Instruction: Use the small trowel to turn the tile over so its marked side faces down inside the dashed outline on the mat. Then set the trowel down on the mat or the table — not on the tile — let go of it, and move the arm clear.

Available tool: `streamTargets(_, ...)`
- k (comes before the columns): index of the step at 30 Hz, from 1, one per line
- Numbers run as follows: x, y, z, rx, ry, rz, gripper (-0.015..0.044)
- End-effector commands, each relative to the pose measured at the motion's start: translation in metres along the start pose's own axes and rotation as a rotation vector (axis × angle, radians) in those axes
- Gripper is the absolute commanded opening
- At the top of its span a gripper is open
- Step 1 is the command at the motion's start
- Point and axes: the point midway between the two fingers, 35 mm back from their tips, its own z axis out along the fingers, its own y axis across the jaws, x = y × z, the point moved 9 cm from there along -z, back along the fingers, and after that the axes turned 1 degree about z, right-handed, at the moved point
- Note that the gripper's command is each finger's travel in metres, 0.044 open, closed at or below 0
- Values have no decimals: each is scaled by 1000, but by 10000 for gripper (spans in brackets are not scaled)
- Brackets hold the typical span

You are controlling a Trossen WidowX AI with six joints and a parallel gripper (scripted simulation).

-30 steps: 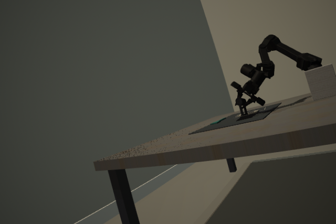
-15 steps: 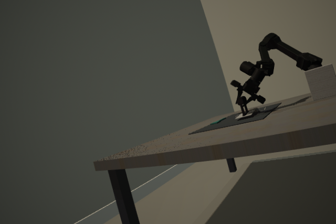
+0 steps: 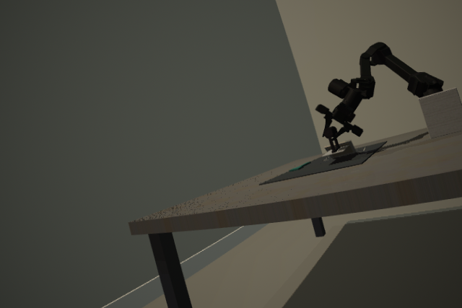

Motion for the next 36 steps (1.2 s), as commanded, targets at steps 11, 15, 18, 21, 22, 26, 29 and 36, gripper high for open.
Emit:
streamTargets(11,18,-17,-11,18,5,13,0)
streamTargets(15,25,-19,-13,18,6,13,0)
streamTargets(18,29,-21,-14,18,6,13,0)
streamTargets(21,34,-22,-16,18,6,13,0)
streamTargets(22,36,-22,-16,18,6,13,0)
streamTargets(26,43,-24,-17,18,6,12,0)
streamTargets(29,49,-24,-17,18,6,12,0)
streamTargets(36,61,-24,-17,18,7,12,0)
